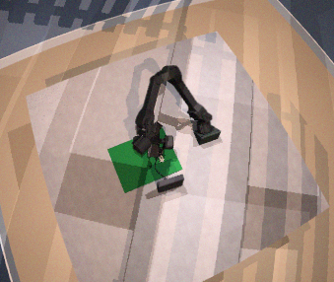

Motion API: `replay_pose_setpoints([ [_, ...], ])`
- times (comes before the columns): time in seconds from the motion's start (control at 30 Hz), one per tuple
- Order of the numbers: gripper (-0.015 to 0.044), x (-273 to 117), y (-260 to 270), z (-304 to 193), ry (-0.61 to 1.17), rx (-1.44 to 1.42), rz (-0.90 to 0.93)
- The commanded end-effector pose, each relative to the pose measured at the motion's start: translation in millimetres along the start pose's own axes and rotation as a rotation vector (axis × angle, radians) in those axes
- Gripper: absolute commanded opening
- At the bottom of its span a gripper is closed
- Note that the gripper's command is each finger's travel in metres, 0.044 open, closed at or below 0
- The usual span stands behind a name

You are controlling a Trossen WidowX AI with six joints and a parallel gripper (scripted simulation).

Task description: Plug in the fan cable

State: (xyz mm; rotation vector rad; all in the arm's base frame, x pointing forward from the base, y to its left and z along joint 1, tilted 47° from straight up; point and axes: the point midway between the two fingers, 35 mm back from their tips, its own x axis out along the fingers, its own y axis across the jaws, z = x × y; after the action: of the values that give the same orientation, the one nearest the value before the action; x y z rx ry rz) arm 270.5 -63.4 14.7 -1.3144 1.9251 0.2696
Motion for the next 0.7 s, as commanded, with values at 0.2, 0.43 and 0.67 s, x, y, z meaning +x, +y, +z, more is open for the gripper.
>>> replay_pose_setpoints([
  [0.2, 0.0282, 1.2, 0.1, -0.2, 0.001, 0.000, 0.000],
  [0.43, 0.0099, 1.2, 0.1, -0.2, 0.001, 0.000, 0.000],
  [0.67, 0.0000, -1.5, 0.0, 0.0, 0.000, 0.000, 0.000],
])
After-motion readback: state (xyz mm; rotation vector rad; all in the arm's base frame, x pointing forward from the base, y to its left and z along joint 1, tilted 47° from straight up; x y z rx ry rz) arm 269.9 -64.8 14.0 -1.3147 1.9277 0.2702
